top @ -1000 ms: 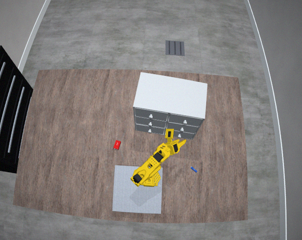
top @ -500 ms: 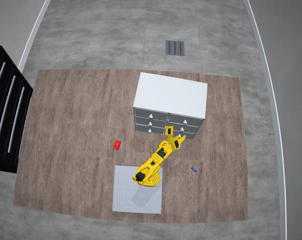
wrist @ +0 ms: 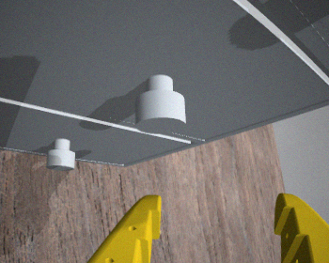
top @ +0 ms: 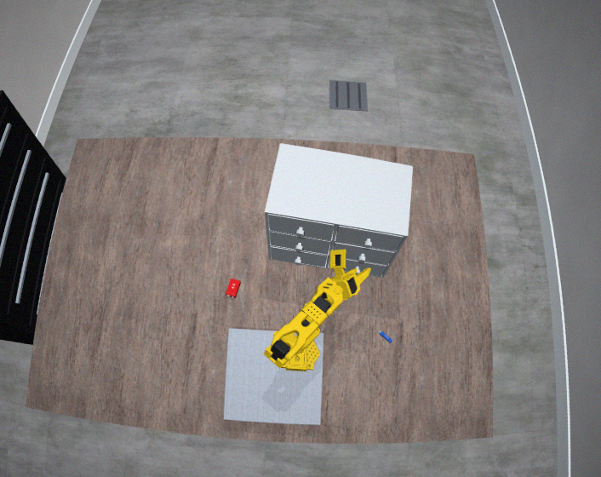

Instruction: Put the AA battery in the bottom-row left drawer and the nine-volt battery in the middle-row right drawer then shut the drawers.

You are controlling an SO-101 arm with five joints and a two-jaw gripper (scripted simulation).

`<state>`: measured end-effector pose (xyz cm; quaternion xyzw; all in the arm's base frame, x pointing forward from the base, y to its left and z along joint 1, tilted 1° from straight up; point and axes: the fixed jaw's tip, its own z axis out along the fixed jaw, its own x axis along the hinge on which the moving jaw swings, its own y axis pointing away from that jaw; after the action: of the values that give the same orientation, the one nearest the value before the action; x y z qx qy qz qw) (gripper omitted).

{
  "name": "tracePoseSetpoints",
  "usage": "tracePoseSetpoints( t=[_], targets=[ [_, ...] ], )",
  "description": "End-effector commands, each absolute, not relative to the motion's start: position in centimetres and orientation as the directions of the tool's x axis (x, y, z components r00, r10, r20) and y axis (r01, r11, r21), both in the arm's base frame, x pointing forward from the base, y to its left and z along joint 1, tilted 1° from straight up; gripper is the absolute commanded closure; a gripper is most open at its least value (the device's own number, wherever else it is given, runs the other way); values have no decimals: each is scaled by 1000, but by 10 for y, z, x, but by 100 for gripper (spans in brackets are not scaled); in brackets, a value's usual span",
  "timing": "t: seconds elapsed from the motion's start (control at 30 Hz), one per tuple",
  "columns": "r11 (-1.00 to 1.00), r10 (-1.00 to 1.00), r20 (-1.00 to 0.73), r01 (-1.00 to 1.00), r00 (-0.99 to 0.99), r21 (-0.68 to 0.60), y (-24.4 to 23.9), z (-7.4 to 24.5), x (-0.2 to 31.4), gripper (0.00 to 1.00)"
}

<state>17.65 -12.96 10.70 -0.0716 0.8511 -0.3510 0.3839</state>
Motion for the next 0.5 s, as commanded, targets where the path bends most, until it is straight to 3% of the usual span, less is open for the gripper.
tracePoseSetpoints(
  t=[0.0,0.47],
  targets=[
    [746,-400,-597,132,-695,-653,-128,104,178,79],
    [747,-405,-597,127,-692,-653,-126,102,179,79]
  ],
)
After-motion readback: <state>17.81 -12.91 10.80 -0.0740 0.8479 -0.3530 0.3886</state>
